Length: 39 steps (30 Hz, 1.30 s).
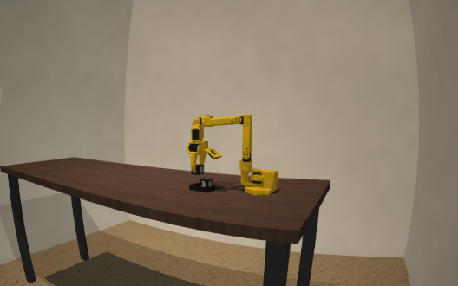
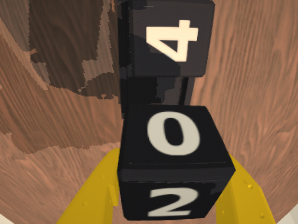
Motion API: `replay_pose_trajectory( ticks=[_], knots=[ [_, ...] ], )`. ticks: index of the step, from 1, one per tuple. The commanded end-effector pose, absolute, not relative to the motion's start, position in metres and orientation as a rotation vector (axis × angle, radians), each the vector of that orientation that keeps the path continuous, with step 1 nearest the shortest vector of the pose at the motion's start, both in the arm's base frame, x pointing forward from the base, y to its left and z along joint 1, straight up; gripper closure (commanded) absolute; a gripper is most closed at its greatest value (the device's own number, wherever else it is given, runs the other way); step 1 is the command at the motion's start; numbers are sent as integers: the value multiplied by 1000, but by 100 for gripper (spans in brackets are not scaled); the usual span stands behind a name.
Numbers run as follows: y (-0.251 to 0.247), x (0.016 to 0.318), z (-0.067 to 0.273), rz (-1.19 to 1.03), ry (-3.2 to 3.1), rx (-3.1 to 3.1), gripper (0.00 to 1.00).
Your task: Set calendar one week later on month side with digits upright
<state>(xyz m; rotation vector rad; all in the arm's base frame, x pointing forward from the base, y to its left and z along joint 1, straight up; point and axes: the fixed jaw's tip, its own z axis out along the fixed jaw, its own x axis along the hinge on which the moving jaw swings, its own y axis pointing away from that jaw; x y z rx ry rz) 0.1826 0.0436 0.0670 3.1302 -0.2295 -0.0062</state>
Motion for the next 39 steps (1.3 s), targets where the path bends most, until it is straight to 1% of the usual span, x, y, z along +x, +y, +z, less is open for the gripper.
replay_pose_trajectory(
  ticks=[1,39],
  knots=[
    [43,188,73,46,-230,3143,100],
    [43,186,59,46,-230,3143,100]
  ],
)
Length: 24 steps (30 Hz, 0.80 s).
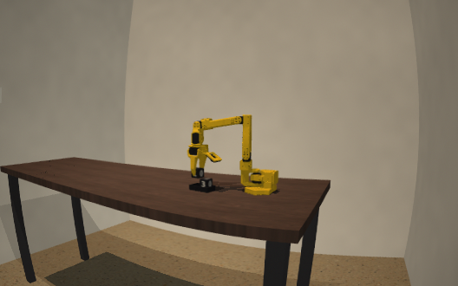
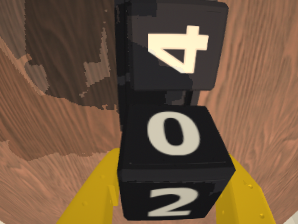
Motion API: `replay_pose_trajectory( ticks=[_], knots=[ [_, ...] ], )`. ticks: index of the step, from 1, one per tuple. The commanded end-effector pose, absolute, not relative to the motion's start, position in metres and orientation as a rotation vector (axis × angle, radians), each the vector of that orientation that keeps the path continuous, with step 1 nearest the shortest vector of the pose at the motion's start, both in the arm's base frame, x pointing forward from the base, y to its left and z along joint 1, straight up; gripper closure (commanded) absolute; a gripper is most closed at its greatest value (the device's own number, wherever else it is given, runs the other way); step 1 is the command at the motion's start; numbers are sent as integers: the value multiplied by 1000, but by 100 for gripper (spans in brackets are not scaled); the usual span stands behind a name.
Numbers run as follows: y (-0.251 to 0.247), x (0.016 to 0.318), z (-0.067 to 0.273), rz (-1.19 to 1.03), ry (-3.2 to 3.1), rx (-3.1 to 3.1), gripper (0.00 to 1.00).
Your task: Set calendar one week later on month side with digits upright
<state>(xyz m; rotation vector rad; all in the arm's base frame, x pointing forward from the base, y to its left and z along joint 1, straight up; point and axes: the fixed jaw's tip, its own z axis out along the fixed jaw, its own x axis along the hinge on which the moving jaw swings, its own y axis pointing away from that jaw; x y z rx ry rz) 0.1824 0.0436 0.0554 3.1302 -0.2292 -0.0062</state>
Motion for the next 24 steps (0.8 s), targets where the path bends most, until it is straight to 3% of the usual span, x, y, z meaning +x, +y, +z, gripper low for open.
replay_pose_trajectory(
  ticks=[1,24],
  knots=[
    [43,186,58,46,-230,3143,100],
    [43,186,49,45,-231,3143,100]
  ],
)
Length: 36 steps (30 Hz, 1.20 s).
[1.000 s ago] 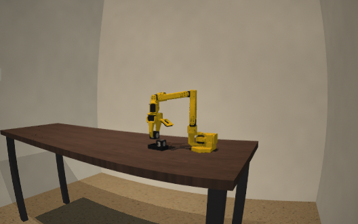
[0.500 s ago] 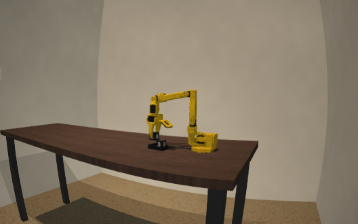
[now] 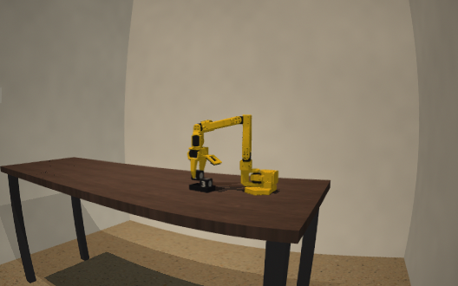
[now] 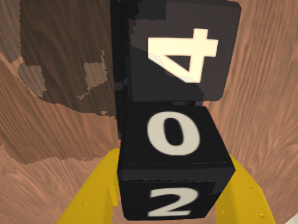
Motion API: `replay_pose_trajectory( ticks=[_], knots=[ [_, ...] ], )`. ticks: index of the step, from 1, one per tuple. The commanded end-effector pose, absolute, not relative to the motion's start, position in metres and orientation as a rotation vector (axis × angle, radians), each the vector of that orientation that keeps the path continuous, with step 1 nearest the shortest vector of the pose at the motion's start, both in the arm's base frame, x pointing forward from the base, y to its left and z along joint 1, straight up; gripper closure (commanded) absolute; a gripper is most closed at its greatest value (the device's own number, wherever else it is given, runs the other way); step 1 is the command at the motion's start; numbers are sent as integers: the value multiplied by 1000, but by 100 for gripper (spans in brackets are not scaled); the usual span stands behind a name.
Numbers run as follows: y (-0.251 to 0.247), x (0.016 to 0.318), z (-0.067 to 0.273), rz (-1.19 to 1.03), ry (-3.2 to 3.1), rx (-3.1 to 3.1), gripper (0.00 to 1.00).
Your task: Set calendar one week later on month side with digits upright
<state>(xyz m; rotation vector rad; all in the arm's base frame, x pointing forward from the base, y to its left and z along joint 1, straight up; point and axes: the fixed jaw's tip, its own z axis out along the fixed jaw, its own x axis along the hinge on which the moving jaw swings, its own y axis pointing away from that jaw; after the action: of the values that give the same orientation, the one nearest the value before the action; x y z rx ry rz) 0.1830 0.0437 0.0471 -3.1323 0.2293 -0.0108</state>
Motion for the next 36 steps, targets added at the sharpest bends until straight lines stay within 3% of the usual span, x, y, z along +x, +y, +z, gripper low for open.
replay_pose_trajectory(
  ticks=[1,36],
  knots=[
    [43,186,49,-45,229,-3123,100],
    [43,185,37,-45,230,-3123,100]
  ],
)
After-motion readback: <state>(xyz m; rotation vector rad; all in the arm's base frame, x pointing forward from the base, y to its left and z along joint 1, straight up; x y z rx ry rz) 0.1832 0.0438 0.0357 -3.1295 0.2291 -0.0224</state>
